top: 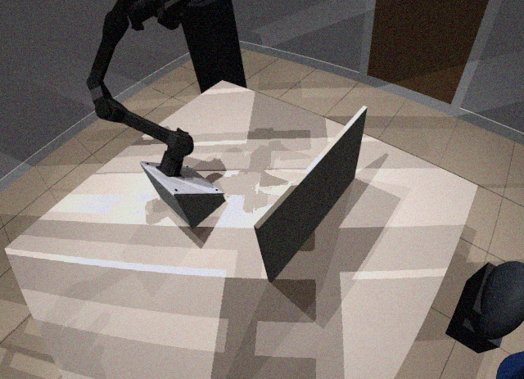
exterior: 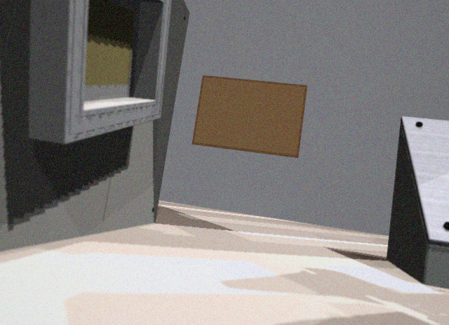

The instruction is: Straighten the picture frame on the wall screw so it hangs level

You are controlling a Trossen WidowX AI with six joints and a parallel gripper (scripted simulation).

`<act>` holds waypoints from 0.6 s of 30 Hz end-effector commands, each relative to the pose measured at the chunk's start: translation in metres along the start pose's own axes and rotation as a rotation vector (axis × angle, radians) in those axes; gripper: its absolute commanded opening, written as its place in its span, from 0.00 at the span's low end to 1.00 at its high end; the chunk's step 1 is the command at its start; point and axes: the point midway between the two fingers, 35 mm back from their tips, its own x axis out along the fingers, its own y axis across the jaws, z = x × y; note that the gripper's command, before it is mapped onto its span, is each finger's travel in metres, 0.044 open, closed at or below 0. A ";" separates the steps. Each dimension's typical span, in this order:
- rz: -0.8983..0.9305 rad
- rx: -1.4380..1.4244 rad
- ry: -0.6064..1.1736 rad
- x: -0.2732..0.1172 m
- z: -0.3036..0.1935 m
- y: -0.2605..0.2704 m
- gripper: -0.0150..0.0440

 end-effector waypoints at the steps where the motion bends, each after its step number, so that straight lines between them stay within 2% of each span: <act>1: 0.003 0.015 0.000 0.001 0.001 0.001 0.89; 5: 0.060 0.323 0.012 0.021 0.020 0.023 0.71; 6: 0.077 0.415 0.020 0.026 0.025 0.031 0.69; 13: 0.169 1.038 0.115 0.056 0.066 0.085 0.69; 18: 0.189 1.250 0.165 0.063 0.080 0.106 0.69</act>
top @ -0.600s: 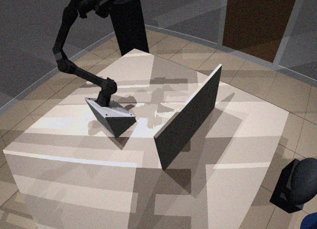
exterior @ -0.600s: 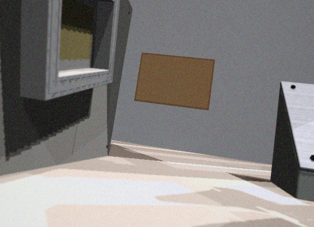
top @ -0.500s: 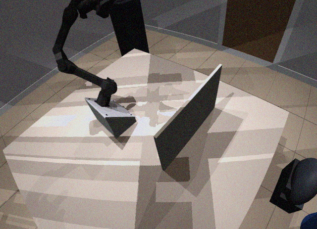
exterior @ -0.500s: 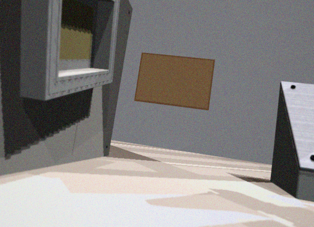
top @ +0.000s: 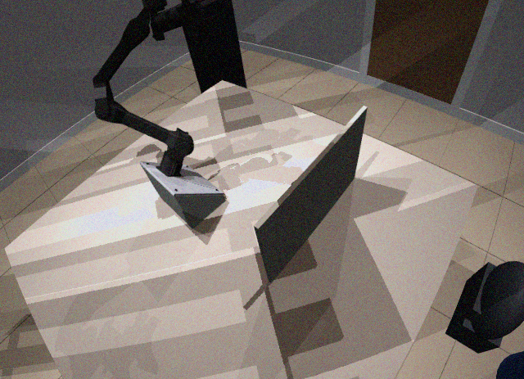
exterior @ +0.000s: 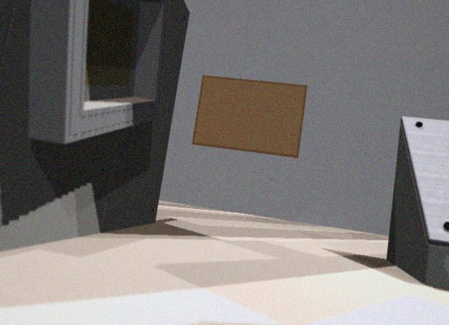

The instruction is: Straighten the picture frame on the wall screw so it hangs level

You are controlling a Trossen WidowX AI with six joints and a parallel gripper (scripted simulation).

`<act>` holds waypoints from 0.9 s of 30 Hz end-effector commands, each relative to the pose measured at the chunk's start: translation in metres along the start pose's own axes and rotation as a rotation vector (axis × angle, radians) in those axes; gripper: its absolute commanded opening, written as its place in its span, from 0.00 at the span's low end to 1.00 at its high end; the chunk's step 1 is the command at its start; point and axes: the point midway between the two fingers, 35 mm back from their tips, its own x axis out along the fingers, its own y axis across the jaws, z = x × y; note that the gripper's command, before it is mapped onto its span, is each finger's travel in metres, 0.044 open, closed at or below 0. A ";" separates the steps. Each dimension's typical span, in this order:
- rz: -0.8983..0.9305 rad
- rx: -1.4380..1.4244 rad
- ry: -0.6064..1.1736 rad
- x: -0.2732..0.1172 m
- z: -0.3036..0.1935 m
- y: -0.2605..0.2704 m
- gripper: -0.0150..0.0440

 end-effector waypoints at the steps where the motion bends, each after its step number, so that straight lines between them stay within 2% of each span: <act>1: 0.046 0.582 0.107 0.030 -0.006 0.066 0.69; 14: 0.023 1.139 0.226 0.048 -0.017 0.132 0.69; 27: -0.074 1.682 0.345 0.054 -0.034 0.202 0.69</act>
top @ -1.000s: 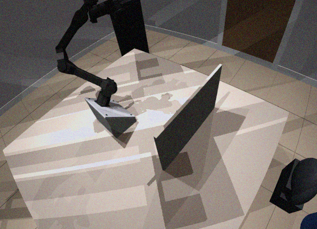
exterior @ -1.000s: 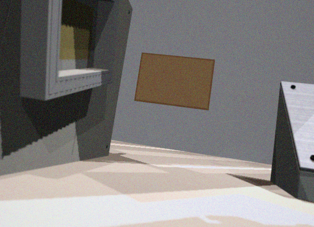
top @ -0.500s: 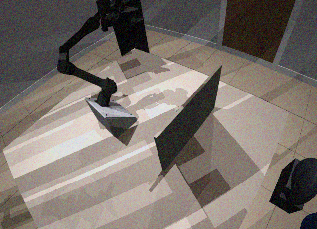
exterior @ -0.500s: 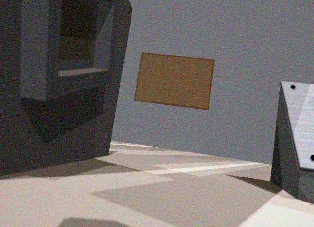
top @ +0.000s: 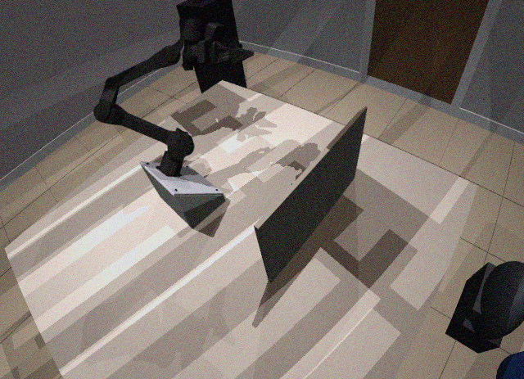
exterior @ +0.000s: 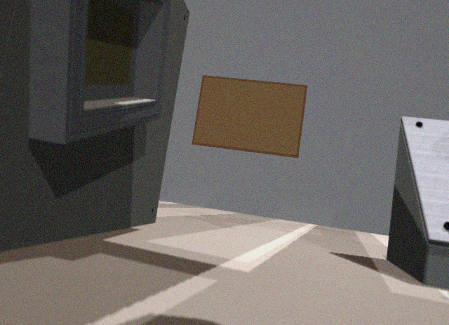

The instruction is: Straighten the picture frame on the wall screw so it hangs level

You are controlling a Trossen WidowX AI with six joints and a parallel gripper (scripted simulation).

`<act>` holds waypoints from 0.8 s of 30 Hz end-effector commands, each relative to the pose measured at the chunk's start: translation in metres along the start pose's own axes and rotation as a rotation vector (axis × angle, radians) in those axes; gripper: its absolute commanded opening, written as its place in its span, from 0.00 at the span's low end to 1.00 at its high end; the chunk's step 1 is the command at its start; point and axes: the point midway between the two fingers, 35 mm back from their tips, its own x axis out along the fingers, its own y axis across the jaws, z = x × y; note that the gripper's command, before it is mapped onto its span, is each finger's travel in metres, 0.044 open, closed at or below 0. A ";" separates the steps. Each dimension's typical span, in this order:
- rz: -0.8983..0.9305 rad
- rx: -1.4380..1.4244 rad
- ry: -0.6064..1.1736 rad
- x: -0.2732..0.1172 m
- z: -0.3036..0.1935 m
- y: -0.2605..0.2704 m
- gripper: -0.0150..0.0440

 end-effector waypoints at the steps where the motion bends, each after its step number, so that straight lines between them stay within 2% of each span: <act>1: -0.084 0.538 0.059 0.018 -0.070 0.009 0.69; 24: -0.284 1.511 0.011 0.023 -0.198 0.006 0.69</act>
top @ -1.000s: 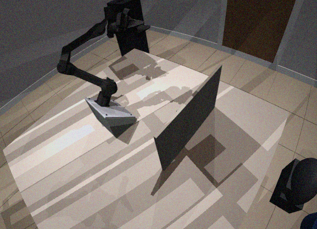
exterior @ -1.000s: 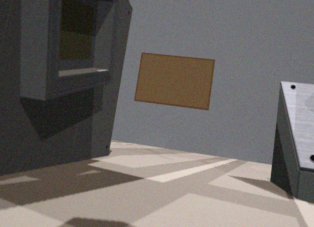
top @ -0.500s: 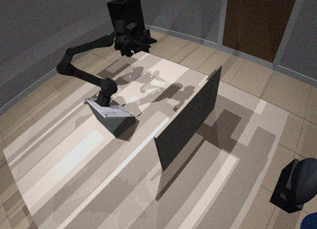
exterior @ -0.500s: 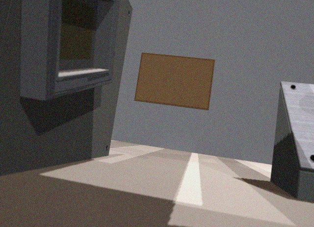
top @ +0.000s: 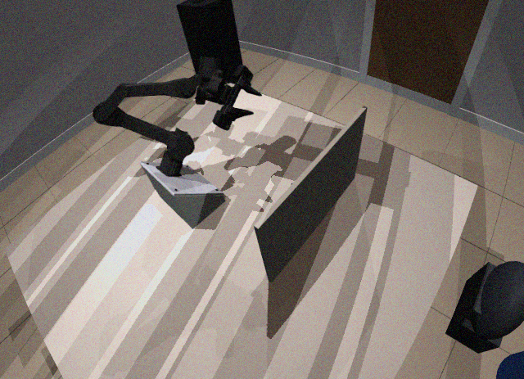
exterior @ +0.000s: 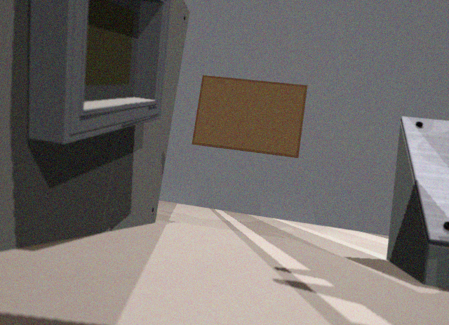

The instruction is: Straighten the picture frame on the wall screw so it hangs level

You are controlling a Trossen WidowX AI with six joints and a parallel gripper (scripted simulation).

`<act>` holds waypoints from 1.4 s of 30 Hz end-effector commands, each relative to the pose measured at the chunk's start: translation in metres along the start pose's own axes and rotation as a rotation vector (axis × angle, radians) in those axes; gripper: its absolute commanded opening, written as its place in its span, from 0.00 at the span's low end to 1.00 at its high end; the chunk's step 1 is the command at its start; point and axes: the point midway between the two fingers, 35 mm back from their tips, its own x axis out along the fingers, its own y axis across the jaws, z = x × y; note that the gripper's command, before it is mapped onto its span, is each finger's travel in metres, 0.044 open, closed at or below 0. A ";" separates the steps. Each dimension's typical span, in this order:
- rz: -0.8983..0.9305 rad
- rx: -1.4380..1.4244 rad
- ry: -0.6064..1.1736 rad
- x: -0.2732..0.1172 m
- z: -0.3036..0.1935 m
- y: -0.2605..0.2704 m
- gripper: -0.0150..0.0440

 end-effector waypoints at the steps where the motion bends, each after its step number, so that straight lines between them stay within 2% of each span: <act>1: -0.071 0.526 -0.058 0.008 -0.030 -0.065 0.69; 6: -0.084 0.681 -0.081 0.009 -0.038 -0.084 0.69; 42: -0.084 0.681 -0.081 0.009 -0.038 -0.084 0.69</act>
